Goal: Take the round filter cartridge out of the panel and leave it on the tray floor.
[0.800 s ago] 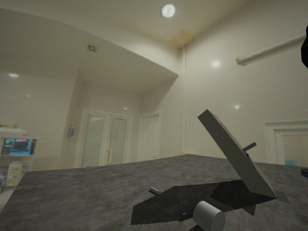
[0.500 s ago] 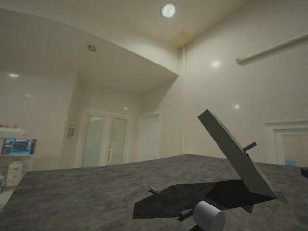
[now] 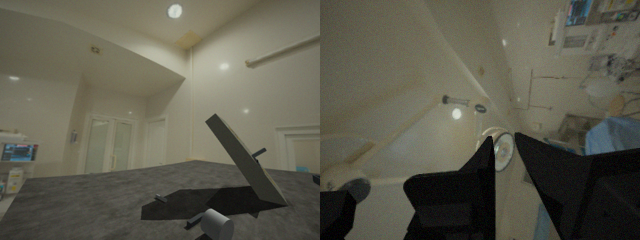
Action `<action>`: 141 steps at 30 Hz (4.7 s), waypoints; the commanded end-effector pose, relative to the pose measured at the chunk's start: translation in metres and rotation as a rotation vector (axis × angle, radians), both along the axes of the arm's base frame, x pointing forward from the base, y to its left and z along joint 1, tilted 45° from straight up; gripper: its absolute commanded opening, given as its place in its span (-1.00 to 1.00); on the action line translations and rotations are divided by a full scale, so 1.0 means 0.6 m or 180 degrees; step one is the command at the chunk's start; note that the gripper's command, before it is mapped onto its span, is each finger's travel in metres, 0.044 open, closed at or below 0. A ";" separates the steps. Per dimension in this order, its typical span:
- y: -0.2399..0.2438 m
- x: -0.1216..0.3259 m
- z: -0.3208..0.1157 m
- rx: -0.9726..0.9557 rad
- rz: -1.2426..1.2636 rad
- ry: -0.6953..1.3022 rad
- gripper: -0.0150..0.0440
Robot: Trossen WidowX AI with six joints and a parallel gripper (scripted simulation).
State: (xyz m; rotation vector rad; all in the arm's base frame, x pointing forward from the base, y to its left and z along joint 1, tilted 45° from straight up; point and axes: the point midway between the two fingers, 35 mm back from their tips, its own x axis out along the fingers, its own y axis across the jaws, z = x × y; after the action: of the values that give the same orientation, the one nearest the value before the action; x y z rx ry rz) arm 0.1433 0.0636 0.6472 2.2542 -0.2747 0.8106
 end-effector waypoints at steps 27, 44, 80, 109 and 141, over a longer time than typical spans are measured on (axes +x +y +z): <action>-0.097 0.414 -0.554 -0.4953 -0.0862 0.1561 -0.13; -0.278 0.242 -0.895 -0.3866 0.0844 0.2409 -0.13; -0.254 0.284 -0.932 -0.3742 0.0886 0.2417 -0.13; -0.241 0.306 -0.942 -0.3727 0.0872 0.2399 -0.13; -0.230 0.326 -0.952 -0.3726 0.0871 0.2397 -0.13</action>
State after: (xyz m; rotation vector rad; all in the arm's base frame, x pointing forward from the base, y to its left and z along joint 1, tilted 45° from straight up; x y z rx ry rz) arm 0.3362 -0.0752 0.0777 1.3027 0.7047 0.0910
